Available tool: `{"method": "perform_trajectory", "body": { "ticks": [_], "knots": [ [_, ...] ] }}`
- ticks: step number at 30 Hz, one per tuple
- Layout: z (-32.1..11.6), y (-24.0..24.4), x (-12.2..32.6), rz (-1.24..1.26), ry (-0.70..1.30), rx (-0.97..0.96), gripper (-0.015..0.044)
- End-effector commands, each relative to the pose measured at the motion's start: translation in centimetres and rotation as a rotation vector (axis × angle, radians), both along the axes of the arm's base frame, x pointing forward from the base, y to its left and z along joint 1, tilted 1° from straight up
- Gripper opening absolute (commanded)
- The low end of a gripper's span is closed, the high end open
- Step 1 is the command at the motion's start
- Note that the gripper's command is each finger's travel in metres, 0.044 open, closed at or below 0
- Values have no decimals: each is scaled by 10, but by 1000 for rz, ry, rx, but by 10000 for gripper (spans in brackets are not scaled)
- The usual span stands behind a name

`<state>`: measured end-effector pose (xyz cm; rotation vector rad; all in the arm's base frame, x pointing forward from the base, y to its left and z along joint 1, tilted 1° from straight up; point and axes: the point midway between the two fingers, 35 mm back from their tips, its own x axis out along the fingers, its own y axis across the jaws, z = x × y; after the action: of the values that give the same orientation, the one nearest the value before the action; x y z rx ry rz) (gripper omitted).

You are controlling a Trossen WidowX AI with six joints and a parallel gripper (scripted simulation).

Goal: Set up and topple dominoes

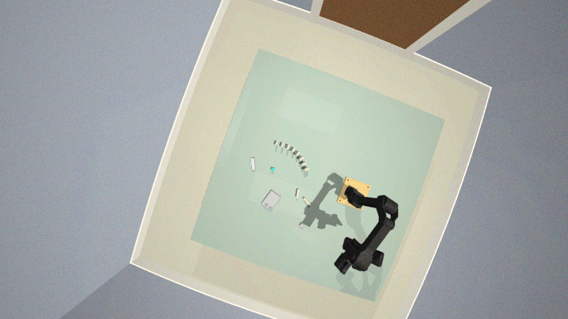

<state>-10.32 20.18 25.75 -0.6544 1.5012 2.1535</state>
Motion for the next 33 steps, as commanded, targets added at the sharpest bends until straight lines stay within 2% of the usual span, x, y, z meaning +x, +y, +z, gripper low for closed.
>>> {"method": "perform_trajectory", "body": {
  "ticks": [1,3,9,16,25,33],
  "knots": [
    [-1,2,2,-14,-5,-10,426],
    [-8,13,18,-129,-39,-92,440],
    [-41,51,102,-688,-144,-449,440],
    [-69,57,190,-1230,-167,-747,440],
    [-100,32,294,-1897,-77,-1029,440],
    [-126,-26,374,-2564,74,-1260,440]
  ]
}}
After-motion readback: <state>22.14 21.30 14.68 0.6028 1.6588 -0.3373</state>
